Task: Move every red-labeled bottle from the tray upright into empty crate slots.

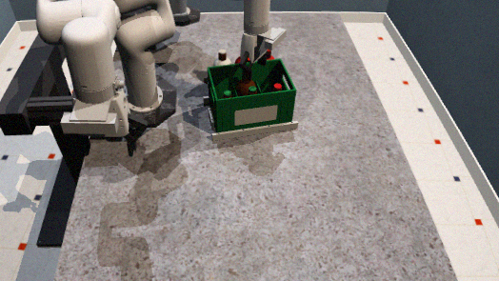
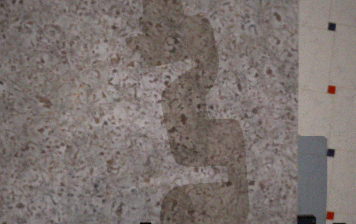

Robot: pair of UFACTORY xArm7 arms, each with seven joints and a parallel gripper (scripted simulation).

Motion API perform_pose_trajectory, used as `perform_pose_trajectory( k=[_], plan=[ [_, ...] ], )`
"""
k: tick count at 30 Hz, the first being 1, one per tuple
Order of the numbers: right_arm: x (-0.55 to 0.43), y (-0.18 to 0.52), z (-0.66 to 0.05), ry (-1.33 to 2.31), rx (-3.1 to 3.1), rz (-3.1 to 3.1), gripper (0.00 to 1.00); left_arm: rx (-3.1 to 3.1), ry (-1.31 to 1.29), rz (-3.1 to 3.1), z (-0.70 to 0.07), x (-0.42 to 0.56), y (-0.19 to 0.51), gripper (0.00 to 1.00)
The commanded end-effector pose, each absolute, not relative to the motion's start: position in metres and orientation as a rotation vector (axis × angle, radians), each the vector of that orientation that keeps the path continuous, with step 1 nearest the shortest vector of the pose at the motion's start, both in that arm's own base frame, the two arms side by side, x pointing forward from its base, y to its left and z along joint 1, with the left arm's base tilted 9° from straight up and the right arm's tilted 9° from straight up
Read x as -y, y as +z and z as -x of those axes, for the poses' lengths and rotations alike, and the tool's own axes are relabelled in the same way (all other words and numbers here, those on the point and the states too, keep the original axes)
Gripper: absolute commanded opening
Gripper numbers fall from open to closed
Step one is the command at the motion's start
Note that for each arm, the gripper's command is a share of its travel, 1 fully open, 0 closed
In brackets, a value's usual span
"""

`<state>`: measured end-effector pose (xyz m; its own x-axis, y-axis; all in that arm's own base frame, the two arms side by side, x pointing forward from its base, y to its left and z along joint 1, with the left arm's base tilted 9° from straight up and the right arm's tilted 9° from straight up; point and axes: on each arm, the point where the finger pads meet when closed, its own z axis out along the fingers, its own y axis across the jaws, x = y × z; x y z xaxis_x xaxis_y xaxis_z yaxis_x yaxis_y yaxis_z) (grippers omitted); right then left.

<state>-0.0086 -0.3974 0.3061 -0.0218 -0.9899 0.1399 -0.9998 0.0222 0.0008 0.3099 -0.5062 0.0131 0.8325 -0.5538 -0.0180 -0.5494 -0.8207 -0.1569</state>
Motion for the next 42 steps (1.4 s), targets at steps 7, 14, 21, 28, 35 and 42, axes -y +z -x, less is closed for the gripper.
perform_pose_trajectory(
  k=[7,14,21,28,35,42],
  plan=[
    [0.3982,0.3078,0.0089,0.154,2.169,-2.122,1.00,-0.867,-0.047,2.860,-0.3101,0.5078,0.0151,1.00],
    [0.3982,0.3078,0.0089,0.154,2.169,-2.122,1.00,-0.867,-0.047,2.860,-0.3101,0.5078,0.0151,0.00],
    [0.3982,0.3078,0.0089,0.154,2.169,-2.122,1.00,-0.867,-0.047,2.860,-0.3101,0.5078,0.0151,0.00],
    [0.3982,0.3078,0.0089,0.154,2.169,-2.122,1.00,-0.867,-0.047,2.860,-0.3101,0.5078,0.0151,0.00],
    [0.3982,0.3078,0.0089,0.154,2.169,-2.122,1.00,-0.867,-0.047,2.860,-0.3101,0.5078,0.0151,0.00],
    [0.3982,0.3078,0.0089,0.154,2.169,-2.122,1.00,-0.867,-0.047,2.860,-0.3101,0.5078,0.0151,0.00]
  ],
)
